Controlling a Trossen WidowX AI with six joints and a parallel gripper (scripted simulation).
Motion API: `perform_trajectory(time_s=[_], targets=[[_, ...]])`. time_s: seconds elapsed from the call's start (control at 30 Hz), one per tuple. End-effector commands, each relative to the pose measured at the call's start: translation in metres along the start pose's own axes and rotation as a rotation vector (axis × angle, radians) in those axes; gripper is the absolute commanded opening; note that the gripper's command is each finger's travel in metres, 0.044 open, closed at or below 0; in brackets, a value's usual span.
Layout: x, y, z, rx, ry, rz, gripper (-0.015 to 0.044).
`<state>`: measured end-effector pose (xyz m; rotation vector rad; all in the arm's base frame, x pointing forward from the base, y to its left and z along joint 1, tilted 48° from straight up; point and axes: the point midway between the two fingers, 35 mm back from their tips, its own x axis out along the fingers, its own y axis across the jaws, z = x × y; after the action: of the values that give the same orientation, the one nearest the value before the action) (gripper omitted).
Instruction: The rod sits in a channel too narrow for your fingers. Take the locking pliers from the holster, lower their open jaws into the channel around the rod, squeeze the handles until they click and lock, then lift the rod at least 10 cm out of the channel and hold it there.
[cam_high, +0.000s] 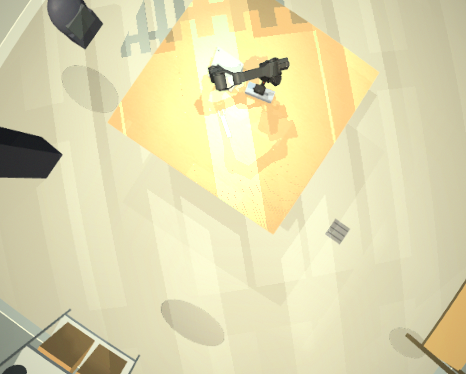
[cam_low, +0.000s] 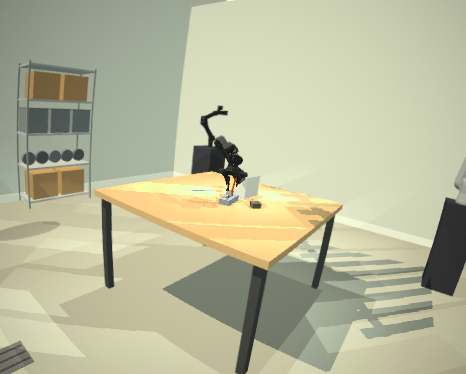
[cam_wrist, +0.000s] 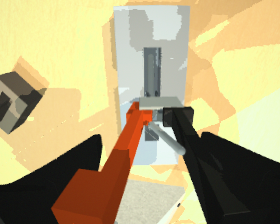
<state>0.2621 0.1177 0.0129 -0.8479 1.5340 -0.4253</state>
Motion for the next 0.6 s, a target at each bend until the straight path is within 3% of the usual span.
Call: perform_trajectory(time_s=[0.0, 0.57], targets=[[0.0021, -0.0012, 0.0006, -0.002, -0.008, 0.0, 0.0319], [0.0066, -0.0023, 0.0006, -0.002, -0.008, 0.0, 0.03]])
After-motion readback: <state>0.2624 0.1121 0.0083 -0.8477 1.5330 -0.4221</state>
